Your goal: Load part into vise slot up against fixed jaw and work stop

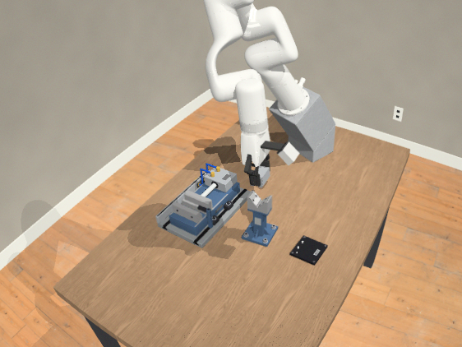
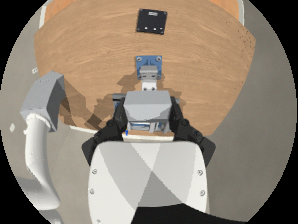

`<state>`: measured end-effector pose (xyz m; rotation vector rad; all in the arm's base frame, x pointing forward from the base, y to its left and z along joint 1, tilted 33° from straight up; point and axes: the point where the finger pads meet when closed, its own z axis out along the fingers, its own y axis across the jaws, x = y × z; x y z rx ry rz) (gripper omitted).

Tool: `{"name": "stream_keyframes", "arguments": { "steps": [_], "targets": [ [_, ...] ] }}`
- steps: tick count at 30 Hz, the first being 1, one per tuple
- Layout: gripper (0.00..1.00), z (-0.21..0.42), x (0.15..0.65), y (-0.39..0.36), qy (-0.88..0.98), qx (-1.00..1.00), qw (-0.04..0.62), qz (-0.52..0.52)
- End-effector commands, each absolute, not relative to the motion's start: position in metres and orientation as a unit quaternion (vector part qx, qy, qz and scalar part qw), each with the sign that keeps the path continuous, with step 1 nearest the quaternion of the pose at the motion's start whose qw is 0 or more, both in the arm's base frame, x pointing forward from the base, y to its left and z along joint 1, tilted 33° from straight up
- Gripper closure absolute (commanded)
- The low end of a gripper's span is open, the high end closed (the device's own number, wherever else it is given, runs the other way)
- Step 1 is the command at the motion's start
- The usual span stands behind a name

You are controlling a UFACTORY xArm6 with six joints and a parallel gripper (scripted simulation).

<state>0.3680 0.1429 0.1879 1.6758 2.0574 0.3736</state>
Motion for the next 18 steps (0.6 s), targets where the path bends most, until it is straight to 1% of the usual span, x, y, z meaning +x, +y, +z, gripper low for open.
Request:
{"name": "stream_keyframes", "arguments": {
  "steps": [1, 18],
  "targets": [
    [1.0, 0.189, 0.3684, 0.1431, 0.753, 0.605, 0.21, 0.151],
    [1.0, 0.1892, 0.3688, 0.1416, 0.766, 0.593, 0.158, 0.192]
  ]
}}
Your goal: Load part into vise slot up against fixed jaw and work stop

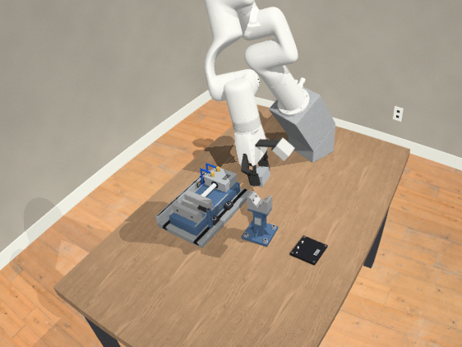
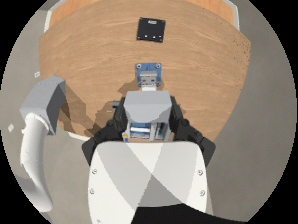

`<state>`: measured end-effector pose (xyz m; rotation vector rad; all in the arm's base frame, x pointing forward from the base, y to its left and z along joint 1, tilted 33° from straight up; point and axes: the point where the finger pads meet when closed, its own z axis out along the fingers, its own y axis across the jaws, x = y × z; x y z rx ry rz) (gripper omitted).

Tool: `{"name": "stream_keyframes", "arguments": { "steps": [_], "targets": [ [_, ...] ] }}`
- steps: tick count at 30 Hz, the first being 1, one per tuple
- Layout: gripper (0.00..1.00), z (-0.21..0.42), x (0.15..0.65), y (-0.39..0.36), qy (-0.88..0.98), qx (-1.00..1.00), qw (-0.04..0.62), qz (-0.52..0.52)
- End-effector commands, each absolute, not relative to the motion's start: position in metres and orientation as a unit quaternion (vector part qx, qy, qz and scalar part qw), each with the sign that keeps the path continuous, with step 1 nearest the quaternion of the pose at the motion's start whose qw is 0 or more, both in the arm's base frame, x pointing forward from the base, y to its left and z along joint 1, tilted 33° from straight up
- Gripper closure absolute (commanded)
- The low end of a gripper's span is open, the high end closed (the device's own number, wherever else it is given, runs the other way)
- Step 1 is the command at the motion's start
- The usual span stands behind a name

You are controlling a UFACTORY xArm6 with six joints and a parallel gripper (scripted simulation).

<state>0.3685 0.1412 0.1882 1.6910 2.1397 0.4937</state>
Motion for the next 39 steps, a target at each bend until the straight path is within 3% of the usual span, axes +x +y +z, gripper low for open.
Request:
{"name": "stream_keyframes", "arguments": {
  "steps": [1, 39],
  "targets": [
    [1.0, 0.1892, 0.3689, 0.1415, 0.766, 0.592, 0.155, 0.195],
    [1.0, 0.1888, 0.37, 0.138, 0.781, 0.556, 0.037, 0.282]
  ]
}}
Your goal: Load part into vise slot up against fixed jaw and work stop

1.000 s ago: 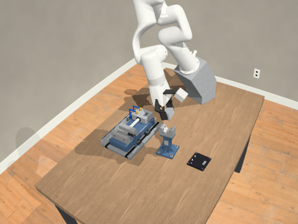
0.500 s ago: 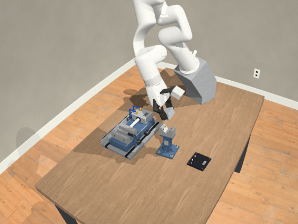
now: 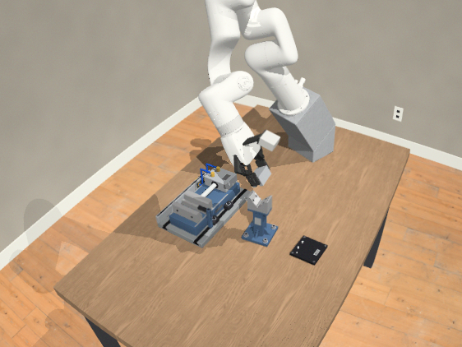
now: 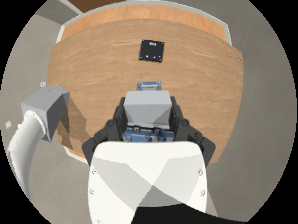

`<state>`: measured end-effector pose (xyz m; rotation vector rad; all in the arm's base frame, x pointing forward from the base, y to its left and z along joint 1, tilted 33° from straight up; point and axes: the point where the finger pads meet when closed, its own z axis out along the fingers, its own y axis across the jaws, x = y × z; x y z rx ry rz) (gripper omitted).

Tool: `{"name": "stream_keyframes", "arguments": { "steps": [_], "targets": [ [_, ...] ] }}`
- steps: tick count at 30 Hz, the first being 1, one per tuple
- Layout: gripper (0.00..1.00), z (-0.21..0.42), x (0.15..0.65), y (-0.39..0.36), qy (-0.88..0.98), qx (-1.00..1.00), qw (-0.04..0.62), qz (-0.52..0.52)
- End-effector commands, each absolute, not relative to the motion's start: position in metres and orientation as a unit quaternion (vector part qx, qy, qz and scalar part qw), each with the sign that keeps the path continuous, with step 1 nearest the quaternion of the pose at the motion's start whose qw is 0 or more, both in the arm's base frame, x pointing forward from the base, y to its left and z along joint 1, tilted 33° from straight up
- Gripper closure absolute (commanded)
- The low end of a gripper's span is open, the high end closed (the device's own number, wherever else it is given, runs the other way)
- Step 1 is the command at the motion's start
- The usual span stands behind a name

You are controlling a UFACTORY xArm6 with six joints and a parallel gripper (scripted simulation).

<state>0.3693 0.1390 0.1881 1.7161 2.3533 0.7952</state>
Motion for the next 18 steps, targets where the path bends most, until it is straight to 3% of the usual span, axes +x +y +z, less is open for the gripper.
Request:
{"name": "stream_keyframes", "arguments": {
  "steps": [1, 18],
  "targets": [
    [1.0, 0.1888, 0.3701, 0.1379, 0.781, 0.555, 0.033, 0.285],
    [1.0, 0.1882, 0.3706, 0.1366, 0.782, 0.535, -0.017, 0.32]
  ]
}}
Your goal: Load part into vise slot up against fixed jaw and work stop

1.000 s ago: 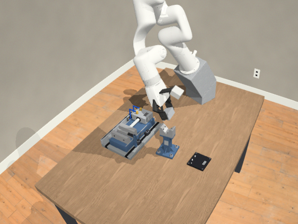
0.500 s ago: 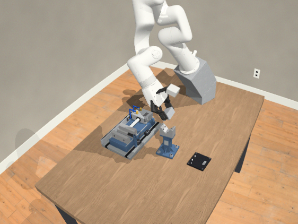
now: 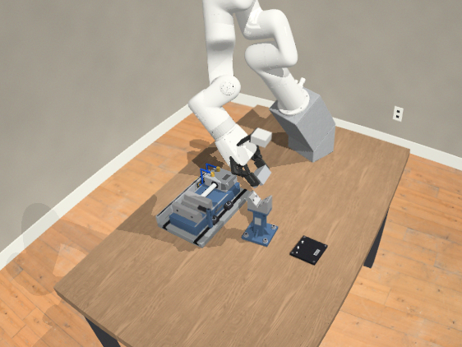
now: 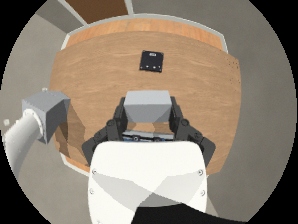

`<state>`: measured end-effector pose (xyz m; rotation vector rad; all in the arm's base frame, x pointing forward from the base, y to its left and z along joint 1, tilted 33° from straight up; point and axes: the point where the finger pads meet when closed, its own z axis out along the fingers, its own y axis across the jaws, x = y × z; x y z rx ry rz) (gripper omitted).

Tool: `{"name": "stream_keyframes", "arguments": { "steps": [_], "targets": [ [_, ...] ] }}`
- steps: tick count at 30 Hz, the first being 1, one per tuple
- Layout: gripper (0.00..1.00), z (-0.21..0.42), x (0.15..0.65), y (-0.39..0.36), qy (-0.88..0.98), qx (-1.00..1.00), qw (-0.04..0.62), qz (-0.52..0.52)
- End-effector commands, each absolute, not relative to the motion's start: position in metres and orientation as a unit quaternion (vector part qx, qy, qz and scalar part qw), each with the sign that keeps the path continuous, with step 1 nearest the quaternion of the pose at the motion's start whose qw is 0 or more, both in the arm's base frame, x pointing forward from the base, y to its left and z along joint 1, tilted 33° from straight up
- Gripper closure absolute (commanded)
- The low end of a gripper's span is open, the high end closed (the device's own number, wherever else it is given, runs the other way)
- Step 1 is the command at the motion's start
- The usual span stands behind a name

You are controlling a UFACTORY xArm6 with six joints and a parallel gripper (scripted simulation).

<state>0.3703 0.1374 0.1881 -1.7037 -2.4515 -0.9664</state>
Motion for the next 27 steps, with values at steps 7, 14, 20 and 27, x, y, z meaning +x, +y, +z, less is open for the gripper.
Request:
{"name": "stream_keyframes", "arguments": {
  "steps": [7, 14, 20, 27],
  "targets": [
    [1.0, 0.188, 0.3708, 0.1363, -0.781, -0.529, 0.032, -0.33],
    [1.0, 0.188, 0.3709, 0.1361, -0.781, -0.526, 0.039, -0.335],
    [1.0, 0.1881, 0.371, 0.1361, -0.781, -0.525, 0.041, -0.337],
    [1.0, 0.1881, 0.371, 0.1361, -0.781, -0.525, 0.042, -0.337]
  ]
}}
